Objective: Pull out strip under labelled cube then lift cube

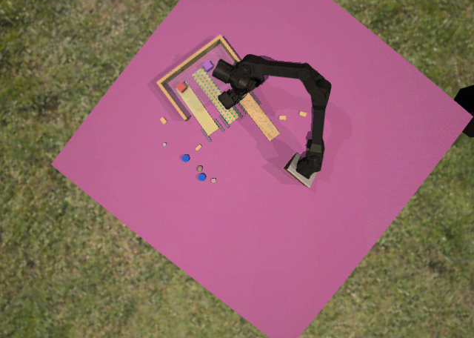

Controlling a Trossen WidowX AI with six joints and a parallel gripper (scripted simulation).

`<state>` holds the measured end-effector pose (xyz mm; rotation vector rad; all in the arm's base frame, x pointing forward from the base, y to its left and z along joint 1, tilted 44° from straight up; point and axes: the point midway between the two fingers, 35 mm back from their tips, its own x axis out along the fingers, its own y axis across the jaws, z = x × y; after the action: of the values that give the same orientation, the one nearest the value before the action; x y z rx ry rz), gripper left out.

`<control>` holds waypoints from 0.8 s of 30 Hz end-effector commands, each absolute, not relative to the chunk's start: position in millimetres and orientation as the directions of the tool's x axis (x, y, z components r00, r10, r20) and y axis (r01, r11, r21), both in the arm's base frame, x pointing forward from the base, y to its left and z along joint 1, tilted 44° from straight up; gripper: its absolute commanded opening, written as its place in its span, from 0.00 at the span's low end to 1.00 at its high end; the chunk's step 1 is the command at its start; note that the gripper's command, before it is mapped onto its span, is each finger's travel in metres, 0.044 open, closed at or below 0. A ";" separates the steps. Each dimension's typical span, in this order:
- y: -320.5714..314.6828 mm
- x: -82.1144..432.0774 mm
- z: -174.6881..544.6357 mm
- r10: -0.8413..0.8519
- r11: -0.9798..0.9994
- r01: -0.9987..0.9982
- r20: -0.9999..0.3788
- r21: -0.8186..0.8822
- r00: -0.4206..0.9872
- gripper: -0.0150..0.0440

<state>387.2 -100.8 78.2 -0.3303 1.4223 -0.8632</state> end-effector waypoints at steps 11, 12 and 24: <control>-117.3 382.7 61.4 -0.692 0.664 0.314 -0.716 -0.679 -0.086 0.68; -118.2 382.4 60.5 -0.693 0.664 0.314 -0.716 -0.679 -0.086 0.68; -117.8 383.4 61.6 -0.690 0.664 0.321 -0.719 -0.675 -0.085 0.45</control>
<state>383.2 -118.0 61.3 -0.3321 1.4244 -0.8660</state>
